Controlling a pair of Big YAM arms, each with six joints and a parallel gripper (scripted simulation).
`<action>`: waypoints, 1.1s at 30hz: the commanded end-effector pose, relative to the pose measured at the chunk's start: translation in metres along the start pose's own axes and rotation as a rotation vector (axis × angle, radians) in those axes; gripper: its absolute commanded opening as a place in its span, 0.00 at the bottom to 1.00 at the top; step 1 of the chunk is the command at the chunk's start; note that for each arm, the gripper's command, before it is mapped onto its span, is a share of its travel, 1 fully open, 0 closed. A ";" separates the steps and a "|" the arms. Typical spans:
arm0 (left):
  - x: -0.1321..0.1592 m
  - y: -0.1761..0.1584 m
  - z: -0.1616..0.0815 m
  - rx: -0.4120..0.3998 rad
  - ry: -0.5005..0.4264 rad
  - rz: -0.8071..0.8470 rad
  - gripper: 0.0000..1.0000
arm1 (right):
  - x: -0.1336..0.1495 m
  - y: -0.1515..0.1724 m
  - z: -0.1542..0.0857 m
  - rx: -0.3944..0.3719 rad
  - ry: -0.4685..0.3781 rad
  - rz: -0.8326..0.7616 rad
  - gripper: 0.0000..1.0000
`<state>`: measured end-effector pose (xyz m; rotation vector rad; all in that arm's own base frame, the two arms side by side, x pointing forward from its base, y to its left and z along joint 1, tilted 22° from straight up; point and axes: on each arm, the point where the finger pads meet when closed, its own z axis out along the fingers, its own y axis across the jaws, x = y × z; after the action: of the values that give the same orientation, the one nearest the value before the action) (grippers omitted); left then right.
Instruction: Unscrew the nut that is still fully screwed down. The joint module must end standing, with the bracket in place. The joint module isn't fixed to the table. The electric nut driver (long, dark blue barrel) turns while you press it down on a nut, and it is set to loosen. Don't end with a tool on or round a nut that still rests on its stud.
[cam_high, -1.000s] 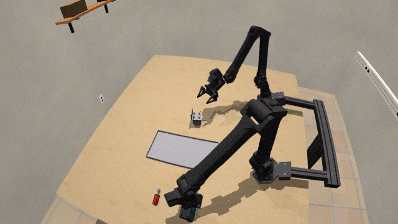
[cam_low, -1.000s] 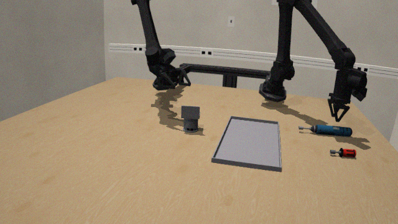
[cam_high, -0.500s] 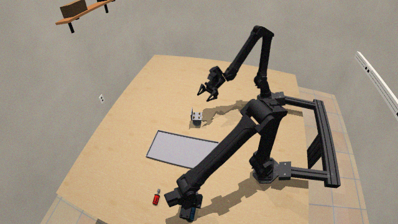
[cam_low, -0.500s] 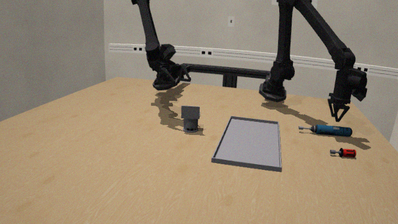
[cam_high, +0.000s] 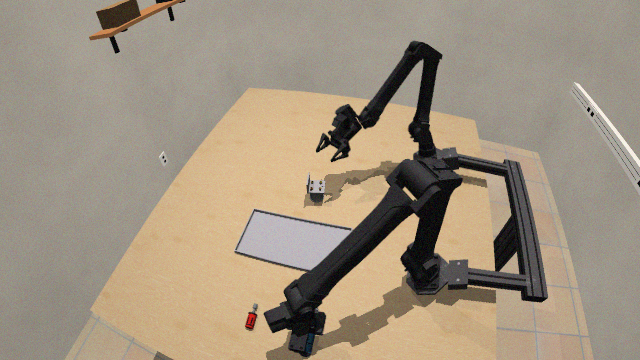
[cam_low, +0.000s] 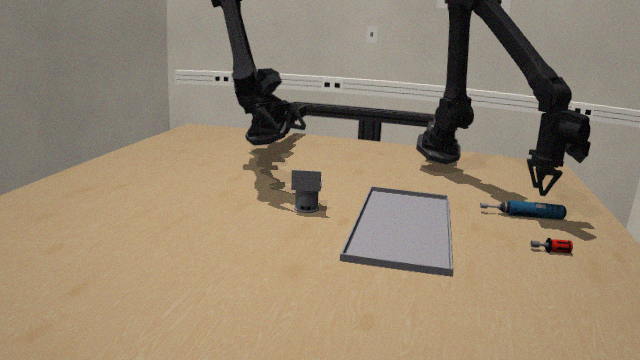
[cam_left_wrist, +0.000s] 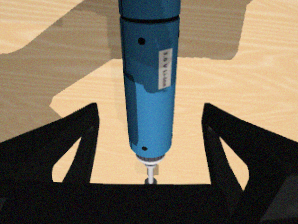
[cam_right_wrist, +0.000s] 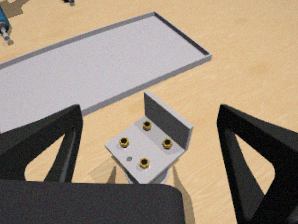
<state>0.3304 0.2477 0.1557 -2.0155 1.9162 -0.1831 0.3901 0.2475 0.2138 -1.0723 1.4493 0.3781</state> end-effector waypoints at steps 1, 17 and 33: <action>-0.007 -0.010 -0.009 0.025 -0.016 0.003 0.65 | -0.011 -0.041 0.007 0.055 0.016 0.024 0.86; -0.007 -0.010 -0.009 0.025 -0.016 0.003 0.65 | 0.001 -0.118 0.003 0.157 0.144 0.123 0.86; -0.007 -0.010 -0.009 0.025 -0.016 0.003 0.65 | 0.013 -0.192 -0.016 0.258 0.268 0.228 0.86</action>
<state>0.3304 0.2477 0.1557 -2.0155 1.9162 -0.1831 0.5115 0.1455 0.2523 -0.8176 1.8078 0.2257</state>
